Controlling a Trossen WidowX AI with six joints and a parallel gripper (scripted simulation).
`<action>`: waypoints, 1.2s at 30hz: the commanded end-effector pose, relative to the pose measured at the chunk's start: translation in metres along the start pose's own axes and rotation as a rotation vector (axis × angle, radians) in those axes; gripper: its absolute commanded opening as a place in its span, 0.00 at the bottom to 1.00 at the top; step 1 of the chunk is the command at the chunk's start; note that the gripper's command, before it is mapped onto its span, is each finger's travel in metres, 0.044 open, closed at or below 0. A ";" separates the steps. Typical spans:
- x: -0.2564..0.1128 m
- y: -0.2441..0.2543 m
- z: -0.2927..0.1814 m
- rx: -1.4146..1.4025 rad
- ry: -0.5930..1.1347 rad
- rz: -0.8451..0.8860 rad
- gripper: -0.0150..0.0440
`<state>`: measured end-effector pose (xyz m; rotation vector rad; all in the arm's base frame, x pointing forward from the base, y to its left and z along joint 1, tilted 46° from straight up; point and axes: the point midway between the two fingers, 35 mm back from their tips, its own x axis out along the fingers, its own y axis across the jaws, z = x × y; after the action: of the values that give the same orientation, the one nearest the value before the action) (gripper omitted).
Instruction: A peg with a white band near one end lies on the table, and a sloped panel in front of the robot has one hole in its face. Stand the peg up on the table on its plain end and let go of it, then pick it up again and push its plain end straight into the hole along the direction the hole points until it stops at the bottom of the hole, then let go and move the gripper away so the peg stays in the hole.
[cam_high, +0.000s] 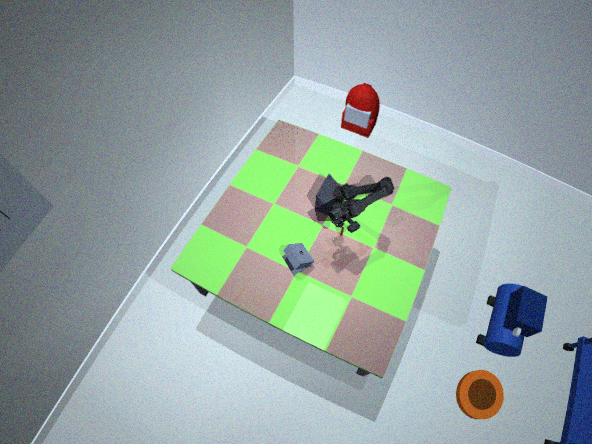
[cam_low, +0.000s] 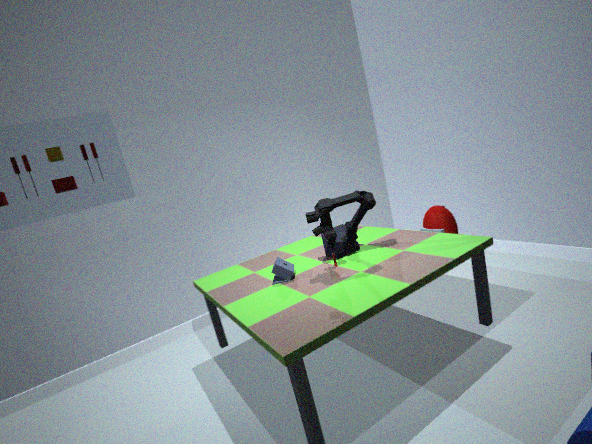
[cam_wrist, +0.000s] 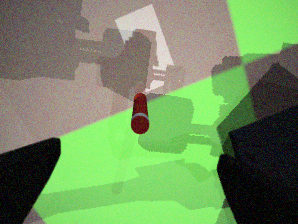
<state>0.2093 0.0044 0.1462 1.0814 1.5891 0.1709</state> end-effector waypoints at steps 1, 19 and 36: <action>0.004 0.001 0.001 0.034 -0.002 0.007 1.00; 0.029 0.001 0.002 0.158 -0.004 0.006 1.00; 0.056 0.002 0.003 0.158 -0.005 0.006 1.00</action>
<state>0.2168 0.0404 0.1094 1.2006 1.6154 0.0436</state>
